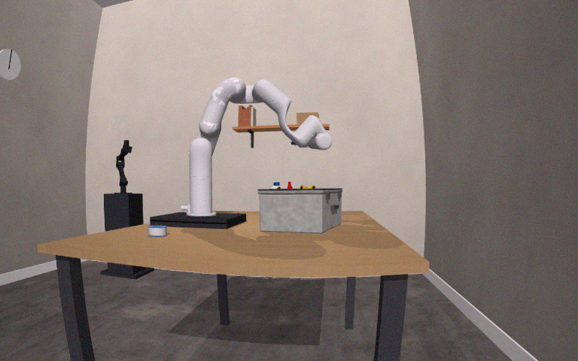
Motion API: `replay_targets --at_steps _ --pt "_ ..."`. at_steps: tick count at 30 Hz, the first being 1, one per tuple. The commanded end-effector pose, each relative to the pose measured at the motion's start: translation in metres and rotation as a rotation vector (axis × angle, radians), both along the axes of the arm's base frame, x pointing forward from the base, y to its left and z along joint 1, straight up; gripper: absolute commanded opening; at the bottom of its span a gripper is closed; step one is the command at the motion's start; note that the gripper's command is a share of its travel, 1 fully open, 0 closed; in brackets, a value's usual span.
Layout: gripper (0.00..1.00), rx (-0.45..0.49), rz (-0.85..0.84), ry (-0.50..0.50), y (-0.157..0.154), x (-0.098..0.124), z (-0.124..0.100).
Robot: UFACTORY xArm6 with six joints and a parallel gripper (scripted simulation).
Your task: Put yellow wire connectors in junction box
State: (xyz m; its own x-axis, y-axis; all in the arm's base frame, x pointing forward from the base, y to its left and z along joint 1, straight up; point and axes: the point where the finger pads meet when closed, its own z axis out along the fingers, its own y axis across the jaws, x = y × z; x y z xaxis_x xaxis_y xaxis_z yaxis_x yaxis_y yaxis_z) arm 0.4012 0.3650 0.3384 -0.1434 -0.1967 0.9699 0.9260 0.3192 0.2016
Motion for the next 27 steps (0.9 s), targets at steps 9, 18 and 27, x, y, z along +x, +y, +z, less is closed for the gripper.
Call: replay_targets --at_steps 9,18,27 --pt "1.00 -0.055 -0.007 -0.007 -0.015 0.006 -0.006" --pt "1.00 -0.179 -0.028 -0.011 -0.050 0.019 -0.022" --pt "1.00 -0.351 -0.070 -0.010 -0.103 0.035 -0.044"
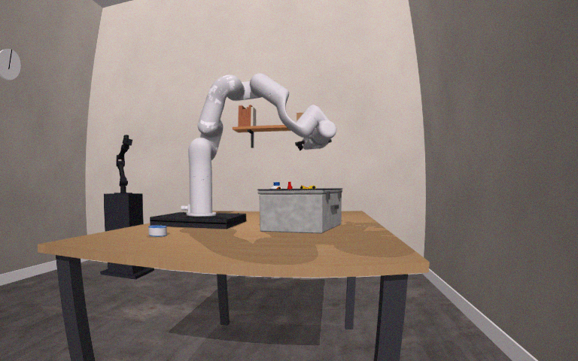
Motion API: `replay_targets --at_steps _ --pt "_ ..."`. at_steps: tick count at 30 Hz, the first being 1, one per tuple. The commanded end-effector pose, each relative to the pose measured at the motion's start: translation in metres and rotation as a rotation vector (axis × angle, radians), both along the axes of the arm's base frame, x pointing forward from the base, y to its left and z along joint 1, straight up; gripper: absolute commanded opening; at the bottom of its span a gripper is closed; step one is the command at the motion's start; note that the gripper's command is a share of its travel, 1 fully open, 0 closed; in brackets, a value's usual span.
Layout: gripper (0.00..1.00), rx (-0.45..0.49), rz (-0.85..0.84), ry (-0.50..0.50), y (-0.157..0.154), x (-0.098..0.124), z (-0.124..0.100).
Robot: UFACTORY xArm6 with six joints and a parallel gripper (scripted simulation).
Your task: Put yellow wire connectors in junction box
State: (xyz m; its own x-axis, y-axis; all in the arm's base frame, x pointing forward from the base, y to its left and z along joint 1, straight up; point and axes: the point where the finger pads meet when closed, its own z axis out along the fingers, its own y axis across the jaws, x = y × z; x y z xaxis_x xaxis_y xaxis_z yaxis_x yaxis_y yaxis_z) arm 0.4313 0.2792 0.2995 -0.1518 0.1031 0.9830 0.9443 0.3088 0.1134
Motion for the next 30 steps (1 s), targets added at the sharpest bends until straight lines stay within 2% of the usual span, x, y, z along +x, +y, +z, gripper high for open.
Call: replay_targets --at_steps 1,15,17,21,30 --pt "1.00 -0.085 -0.018 -0.003 -0.026 0.007 -0.009" --pt "1.00 -0.529 -0.197 0.028 -0.191 0.032 -0.052" --pt "1.00 -0.529 -0.197 0.028 -0.191 0.032 -0.052" --pt "1.00 -0.677 -0.272 0.047 -0.254 0.032 -0.060" --pt "1.00 -0.924 -0.412 0.089 -0.363 0.022 -0.065"
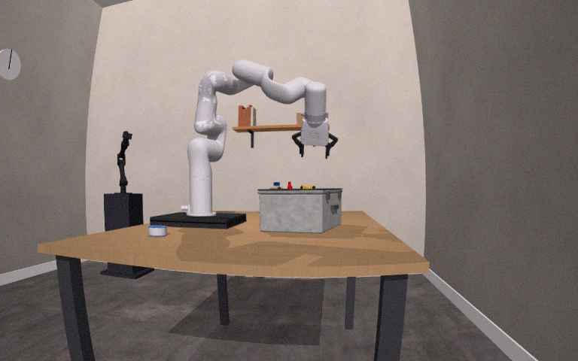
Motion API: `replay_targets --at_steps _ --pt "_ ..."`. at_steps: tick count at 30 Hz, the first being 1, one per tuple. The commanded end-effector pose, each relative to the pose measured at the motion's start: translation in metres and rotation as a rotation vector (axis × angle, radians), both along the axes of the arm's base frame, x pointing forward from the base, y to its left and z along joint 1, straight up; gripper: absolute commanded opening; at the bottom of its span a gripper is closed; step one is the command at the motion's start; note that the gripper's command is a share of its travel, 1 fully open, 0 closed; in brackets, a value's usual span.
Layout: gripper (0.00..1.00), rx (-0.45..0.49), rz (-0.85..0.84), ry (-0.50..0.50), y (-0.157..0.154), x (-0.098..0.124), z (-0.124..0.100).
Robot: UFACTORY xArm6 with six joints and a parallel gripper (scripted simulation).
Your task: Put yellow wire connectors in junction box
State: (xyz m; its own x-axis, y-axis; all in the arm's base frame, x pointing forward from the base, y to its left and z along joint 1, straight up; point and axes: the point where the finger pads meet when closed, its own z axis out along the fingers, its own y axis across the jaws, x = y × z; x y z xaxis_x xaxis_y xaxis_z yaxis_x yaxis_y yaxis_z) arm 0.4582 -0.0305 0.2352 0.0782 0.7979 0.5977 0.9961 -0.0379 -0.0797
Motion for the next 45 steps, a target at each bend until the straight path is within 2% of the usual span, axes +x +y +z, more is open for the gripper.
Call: replay_targets --at_steps 1,2,4,12,19,21,31,45 --pt "1.00 -0.147 -0.082 0.014 -0.066 -0.007 0.000" --pt "1.00 -0.174 -0.099 0.017 -0.078 -0.010 0.000" --pt "1.00 -0.174 -0.099 0.017 -0.078 -0.010 0.000" --pt "1.00 -0.400 -0.243 0.049 -0.179 -0.038 0.011" --pt "1.00 -0.538 -0.334 0.071 -0.240 -0.063 0.023" --pt "1.00 -0.538 -0.334 0.071 -0.240 -0.063 0.023" --pt "1.00 -0.633 -0.395 0.087 -0.279 -0.083 0.034" --pt "1.00 -0.645 -0.403 0.090 -0.284 -0.085 0.036"
